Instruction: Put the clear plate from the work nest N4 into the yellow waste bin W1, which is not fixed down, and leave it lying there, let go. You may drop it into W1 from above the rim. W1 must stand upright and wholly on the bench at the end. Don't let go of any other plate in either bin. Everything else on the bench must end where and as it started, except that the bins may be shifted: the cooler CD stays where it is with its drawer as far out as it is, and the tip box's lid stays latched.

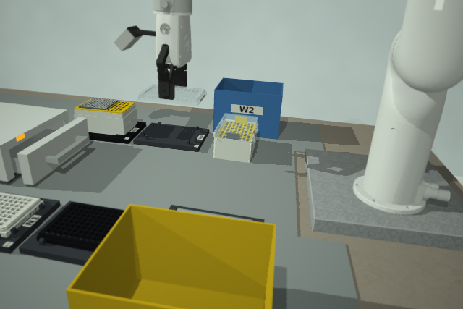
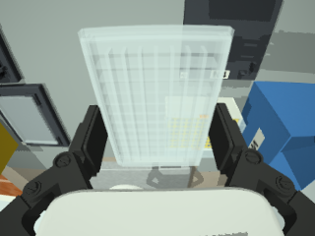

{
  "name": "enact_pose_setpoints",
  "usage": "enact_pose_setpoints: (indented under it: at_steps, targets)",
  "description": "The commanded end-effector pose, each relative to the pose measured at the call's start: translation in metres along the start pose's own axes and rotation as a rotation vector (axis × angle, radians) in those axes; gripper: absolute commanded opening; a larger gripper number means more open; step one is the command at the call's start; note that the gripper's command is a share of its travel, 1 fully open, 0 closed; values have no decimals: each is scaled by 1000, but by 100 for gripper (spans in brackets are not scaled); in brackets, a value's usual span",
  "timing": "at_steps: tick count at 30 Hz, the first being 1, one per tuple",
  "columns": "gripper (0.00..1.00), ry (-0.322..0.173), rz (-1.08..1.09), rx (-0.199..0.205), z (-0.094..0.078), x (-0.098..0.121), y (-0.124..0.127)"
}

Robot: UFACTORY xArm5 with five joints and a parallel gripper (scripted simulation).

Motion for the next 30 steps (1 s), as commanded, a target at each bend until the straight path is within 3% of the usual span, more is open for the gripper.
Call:
enact_pose_setpoints:
  at_steps: [1,30]
  targets:
    - [0,4,0,-1,1,5,-9]
    - [0,1,0,-3,0,41,-65]
Point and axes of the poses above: the point where the finger pads meet when closed, its own z axis back along the fingers, its own y axis across the jaws, x = y × z, the point moved 4 cm from there along z, back along the fingers, and after that the axes turned 14 degrees about -z, right-handed, at the moved point
